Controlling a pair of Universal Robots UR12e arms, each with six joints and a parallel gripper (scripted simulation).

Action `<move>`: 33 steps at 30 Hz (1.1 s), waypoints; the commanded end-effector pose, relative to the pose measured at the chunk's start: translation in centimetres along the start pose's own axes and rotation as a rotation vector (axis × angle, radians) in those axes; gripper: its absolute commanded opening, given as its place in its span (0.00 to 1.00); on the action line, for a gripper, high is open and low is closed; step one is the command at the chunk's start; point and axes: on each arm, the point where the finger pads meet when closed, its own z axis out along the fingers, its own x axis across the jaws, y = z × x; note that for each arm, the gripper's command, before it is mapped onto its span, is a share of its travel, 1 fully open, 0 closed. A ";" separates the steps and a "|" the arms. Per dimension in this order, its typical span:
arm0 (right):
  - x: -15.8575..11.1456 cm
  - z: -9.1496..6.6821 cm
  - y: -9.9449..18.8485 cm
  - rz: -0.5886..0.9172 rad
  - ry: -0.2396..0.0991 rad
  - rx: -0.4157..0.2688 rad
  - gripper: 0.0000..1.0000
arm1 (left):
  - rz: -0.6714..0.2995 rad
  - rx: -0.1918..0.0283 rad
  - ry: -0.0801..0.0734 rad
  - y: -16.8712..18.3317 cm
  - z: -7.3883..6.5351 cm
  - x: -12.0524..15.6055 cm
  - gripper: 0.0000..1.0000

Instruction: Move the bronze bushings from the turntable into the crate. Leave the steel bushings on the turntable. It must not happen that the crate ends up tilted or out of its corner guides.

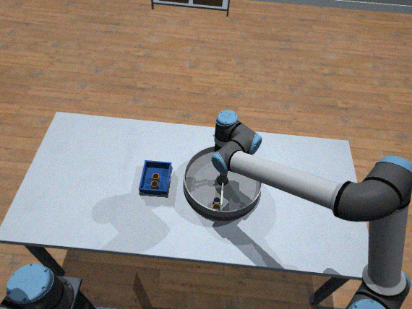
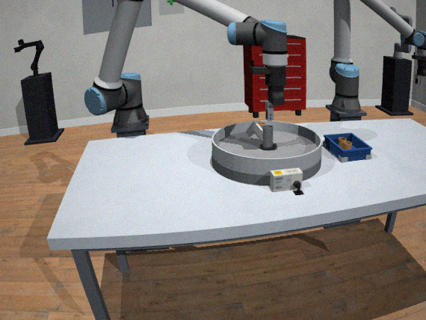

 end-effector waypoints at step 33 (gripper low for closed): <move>0.0 0.2 -0.2 0.001 0.003 0.003 0.38 | -0.003 0.005 0.001 -0.2 0.3 0.2 1.00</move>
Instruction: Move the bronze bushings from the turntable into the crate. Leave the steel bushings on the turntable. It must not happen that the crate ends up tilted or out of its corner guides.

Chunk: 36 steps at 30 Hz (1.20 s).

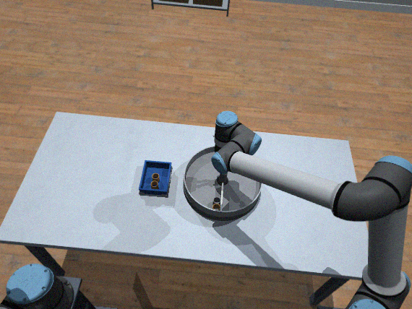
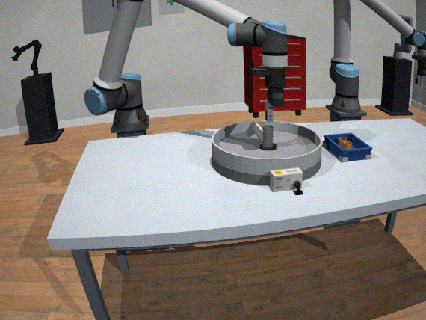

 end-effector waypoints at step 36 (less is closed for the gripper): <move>0.0 -0.2 -0.1 -0.005 -0.001 -0.002 0.36 | -0.003 0.005 0.001 -0.2 0.3 0.2 1.00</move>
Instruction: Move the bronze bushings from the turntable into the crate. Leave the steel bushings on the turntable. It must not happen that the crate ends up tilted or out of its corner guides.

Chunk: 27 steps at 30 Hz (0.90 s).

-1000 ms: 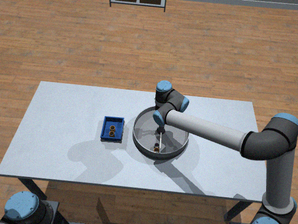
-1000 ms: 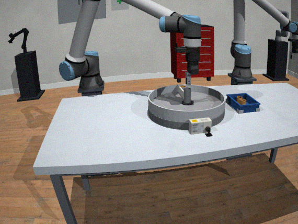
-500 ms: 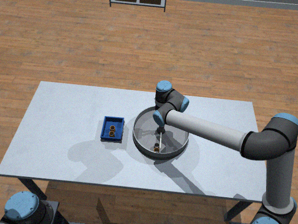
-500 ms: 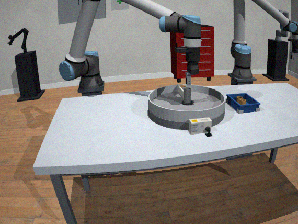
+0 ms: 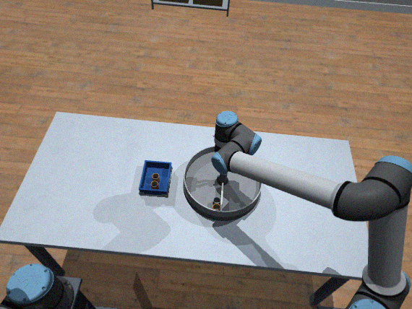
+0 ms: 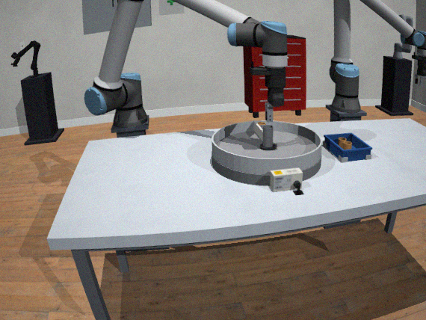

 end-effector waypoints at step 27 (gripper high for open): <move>4.9 -0.2 0.9 -0.298 -0.001 -0.001 0.36 | -0.003 0.005 0.001 -0.2 0.3 0.2 1.00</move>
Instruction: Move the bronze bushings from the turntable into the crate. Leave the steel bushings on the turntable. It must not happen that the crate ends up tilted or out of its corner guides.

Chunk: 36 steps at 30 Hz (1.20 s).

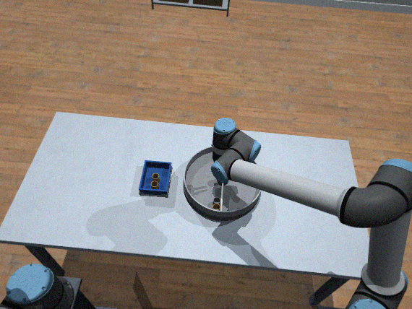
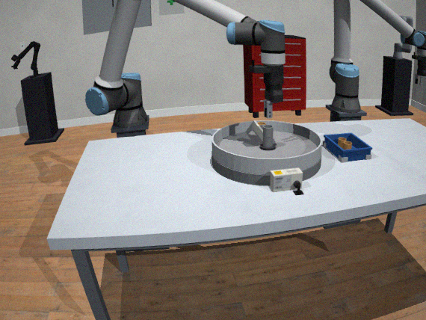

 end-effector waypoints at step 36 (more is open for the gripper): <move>12.8 0.0 5.6 -0.846 -0.001 -0.001 0.36 | -0.003 0.005 0.001 -0.2 0.3 0.2 1.00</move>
